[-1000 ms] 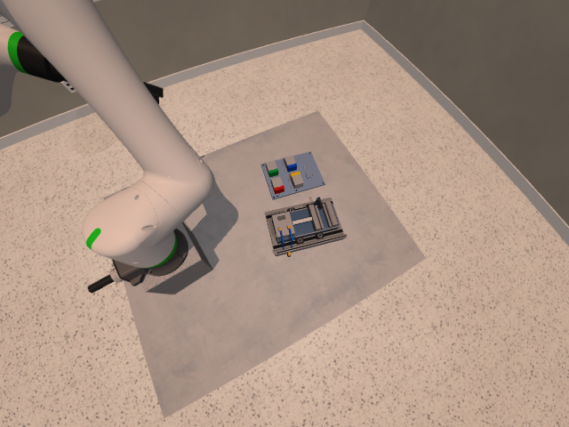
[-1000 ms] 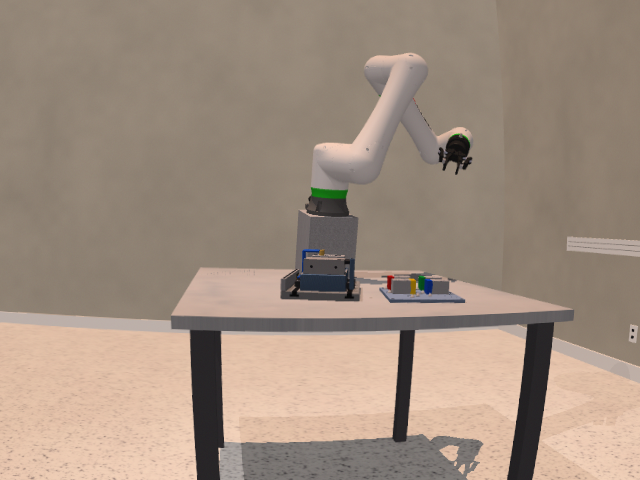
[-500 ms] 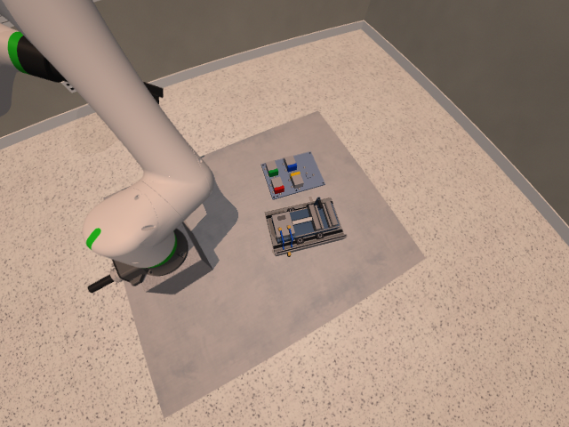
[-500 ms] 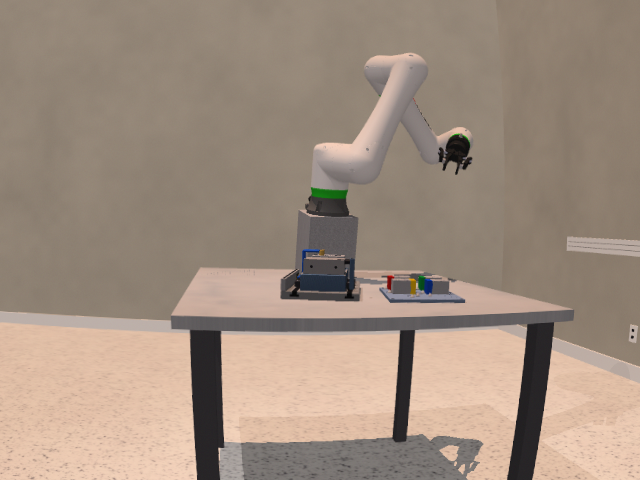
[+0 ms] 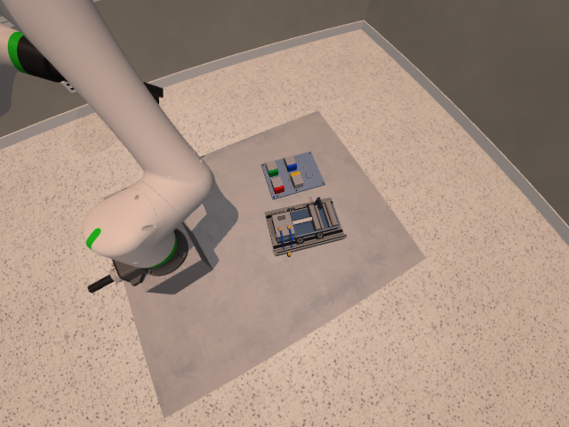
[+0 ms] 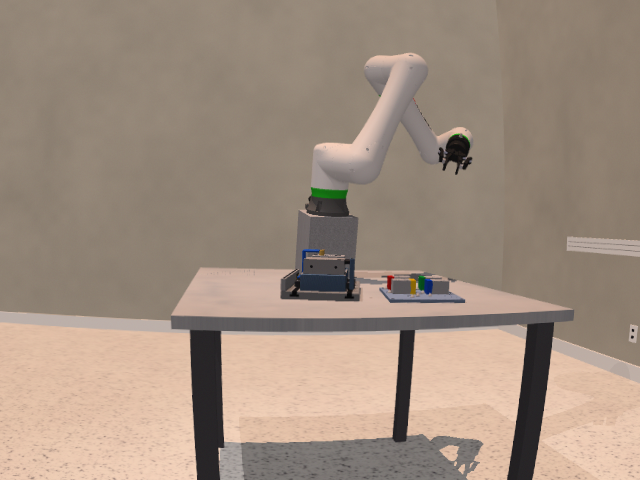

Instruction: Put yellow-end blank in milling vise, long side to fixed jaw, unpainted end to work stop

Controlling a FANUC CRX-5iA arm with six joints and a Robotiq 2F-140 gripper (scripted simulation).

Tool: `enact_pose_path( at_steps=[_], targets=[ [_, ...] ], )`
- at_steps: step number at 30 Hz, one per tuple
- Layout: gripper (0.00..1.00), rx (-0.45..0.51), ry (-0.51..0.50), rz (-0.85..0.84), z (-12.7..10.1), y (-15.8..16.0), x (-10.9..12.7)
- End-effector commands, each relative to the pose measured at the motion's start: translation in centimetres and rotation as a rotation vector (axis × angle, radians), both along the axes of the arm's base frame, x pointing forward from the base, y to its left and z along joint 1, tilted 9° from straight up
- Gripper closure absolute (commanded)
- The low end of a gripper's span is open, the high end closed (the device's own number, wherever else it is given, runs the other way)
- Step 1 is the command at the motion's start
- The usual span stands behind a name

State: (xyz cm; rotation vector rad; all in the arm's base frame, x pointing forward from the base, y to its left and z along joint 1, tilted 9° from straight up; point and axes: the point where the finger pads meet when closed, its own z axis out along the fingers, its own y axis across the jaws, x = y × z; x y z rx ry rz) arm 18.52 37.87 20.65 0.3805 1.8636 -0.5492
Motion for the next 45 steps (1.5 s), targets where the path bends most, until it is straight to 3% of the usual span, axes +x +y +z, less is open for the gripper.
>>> enact_pose_path(
  at_steps=[1,19,20,36,45],
  targets=[
    [0.67,0.002,0.000,0.000,0.1,0.0,0.0],
    [0.67,0.002,0.000,0.000,0.1,0.0,0.0],
    [0.00,0.002,0.000,0.000,0.1,0.0,0.0],
    [0.00,0.002,0.000,0.000,0.1,0.0,0.0],
    [0.00,0.109,0.017,-0.085,-0.1,-1.4,1.7]
  ],
)
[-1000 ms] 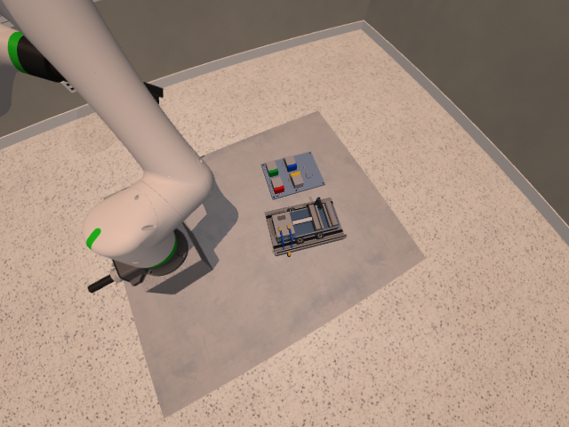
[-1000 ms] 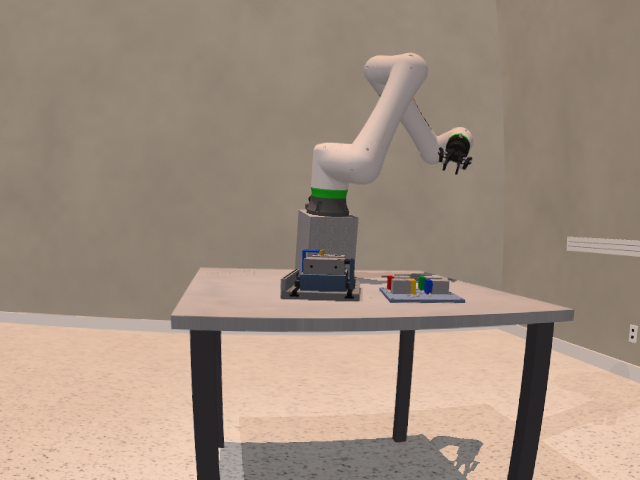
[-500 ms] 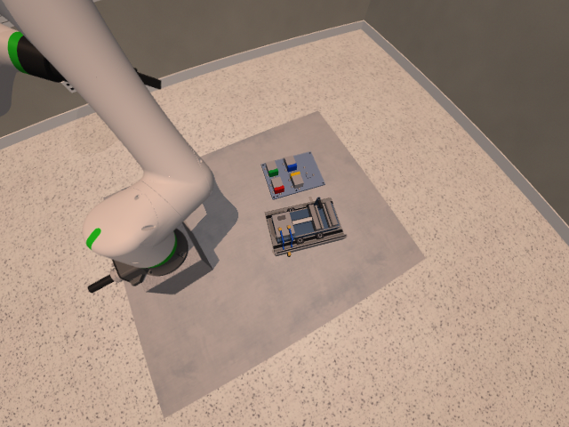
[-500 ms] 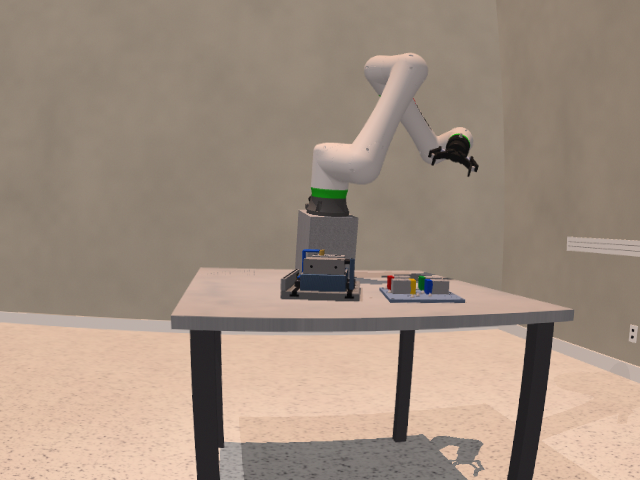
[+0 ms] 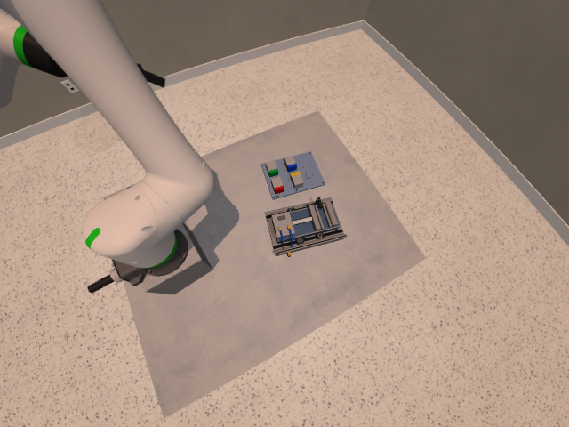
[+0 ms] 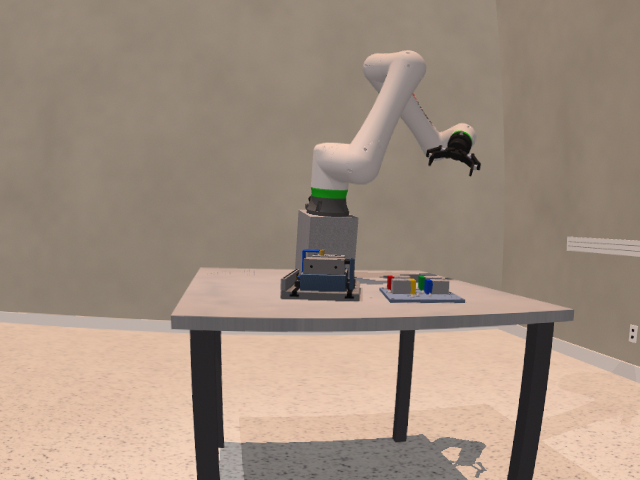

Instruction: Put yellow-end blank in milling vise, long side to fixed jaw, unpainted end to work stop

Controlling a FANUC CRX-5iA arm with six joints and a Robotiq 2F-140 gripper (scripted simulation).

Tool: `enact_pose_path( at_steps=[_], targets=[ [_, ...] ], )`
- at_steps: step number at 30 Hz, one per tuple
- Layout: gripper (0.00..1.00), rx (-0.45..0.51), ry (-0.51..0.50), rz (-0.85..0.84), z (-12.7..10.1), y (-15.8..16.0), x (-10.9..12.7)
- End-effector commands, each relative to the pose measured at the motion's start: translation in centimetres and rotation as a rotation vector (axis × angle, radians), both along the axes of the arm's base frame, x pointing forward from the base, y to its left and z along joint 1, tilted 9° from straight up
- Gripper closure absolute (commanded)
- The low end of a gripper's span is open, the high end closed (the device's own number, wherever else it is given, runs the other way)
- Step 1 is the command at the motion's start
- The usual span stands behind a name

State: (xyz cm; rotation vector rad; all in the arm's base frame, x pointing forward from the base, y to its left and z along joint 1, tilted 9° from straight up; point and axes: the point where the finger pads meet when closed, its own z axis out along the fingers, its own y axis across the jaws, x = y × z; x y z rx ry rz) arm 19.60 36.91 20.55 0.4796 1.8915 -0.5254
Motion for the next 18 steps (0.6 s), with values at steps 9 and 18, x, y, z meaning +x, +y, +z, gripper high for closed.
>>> enact_pose_path(
  at_steps=[9,18],
  targets=[
    [0.00,0.106,0.016,-0.083,-0.1,-1.4,1.6],
    [0.00,0.213,0.033,-0.168,-0.2,-2.9,3.3]
  ],
)
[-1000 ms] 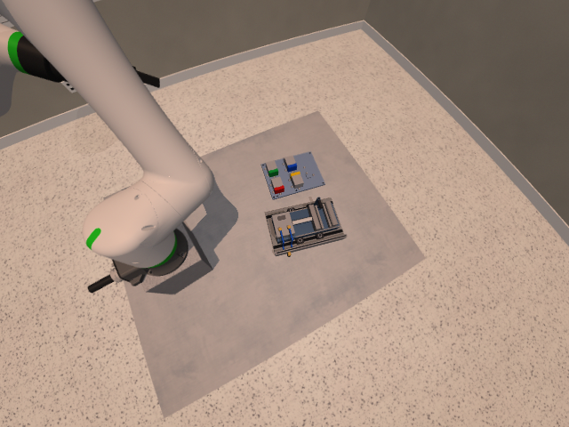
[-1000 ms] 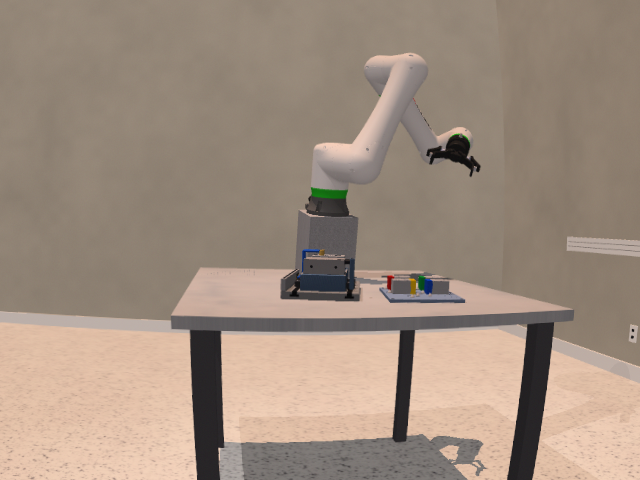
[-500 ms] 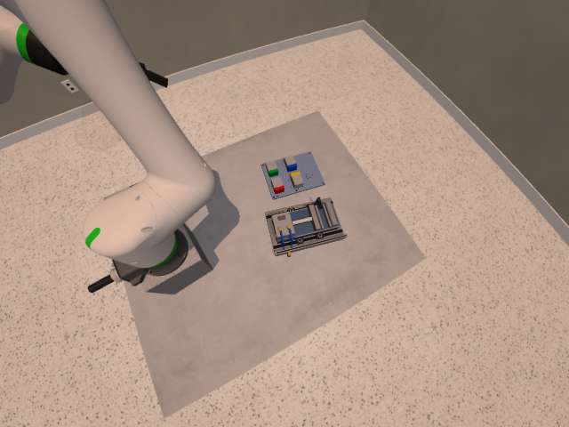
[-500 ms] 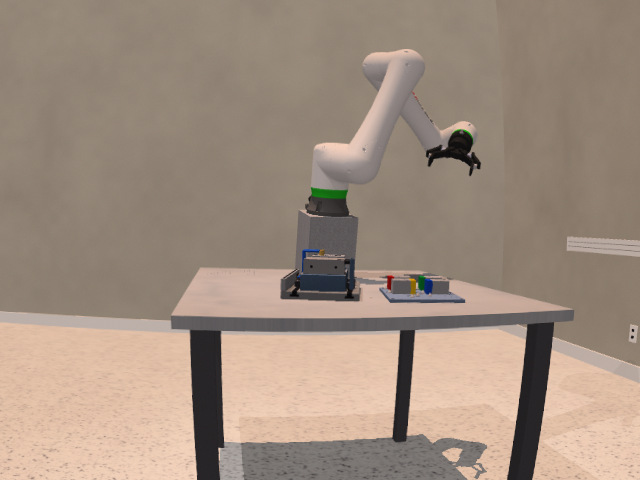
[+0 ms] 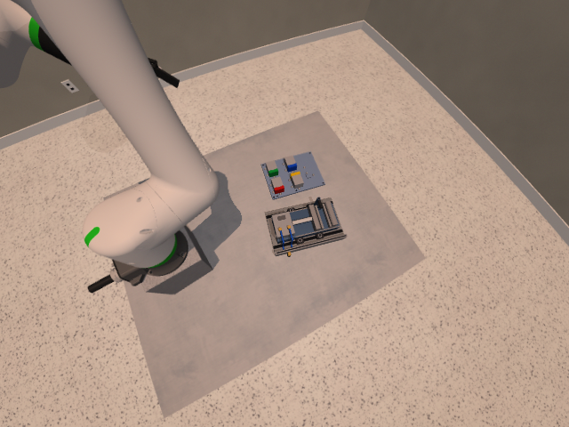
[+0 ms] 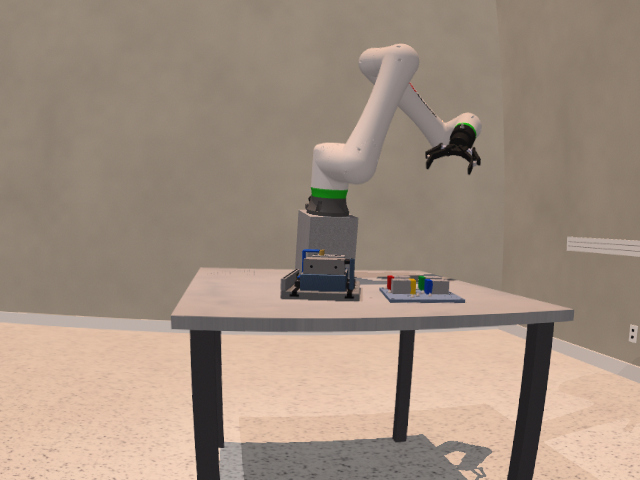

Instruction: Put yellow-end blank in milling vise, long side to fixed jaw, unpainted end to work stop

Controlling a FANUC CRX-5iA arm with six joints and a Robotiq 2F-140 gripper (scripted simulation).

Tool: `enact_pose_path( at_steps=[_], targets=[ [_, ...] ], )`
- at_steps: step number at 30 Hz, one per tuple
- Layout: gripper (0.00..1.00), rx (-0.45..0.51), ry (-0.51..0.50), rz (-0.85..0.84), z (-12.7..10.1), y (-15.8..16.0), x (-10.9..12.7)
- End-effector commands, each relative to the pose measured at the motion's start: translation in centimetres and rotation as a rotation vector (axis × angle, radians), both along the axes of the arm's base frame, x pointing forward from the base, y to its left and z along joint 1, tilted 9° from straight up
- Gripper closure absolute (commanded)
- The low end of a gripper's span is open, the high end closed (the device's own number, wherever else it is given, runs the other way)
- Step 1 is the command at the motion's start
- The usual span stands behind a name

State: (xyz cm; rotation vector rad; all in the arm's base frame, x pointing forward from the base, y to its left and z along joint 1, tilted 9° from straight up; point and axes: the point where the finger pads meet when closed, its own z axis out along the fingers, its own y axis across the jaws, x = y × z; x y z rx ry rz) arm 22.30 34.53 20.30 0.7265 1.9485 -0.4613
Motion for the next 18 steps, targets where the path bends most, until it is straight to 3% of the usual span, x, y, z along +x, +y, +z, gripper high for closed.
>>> enact_pose_path(
  at_steps=[1,18],
  targets=[
    [0.00,0.051,0.007,-0.038,0.0,-0.6,0.8],
    [0.00,0.214,0.033,-0.168,-0.2,-2.8,3.3]
  ],
)
